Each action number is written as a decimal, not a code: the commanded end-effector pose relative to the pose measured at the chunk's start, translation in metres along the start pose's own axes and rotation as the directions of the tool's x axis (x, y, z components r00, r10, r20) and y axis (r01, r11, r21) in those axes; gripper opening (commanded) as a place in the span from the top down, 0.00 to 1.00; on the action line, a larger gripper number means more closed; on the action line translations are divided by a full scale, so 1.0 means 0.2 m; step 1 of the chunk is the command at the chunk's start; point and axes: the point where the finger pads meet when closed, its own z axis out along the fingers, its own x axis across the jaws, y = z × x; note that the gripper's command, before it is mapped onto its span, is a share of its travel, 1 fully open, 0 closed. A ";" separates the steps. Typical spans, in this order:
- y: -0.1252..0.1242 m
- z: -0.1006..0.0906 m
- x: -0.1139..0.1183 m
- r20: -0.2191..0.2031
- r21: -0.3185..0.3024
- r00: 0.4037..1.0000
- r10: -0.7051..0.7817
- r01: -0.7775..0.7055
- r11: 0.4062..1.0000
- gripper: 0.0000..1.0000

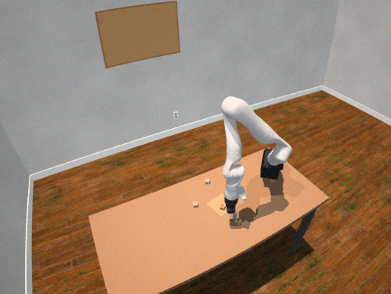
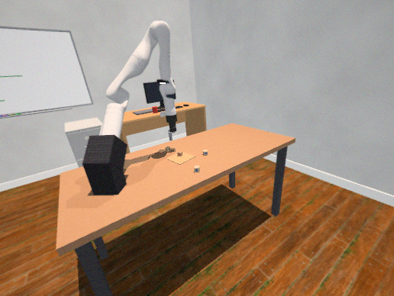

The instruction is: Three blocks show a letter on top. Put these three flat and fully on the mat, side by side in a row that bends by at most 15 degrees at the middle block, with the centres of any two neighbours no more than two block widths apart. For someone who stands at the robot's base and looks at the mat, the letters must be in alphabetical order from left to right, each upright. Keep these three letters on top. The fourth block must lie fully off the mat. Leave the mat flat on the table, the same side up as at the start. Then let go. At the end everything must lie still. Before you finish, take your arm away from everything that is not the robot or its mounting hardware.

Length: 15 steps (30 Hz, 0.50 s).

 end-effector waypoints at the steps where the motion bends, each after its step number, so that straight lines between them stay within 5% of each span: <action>1: 0.00 0.00 -0.01 -0.004 0.006 1.000 0.000 0.000 1.000 0.00; 15: 0.03 0.01 -0.04 -0.005 0.005 1.000 0.001 -0.001 1.000 0.00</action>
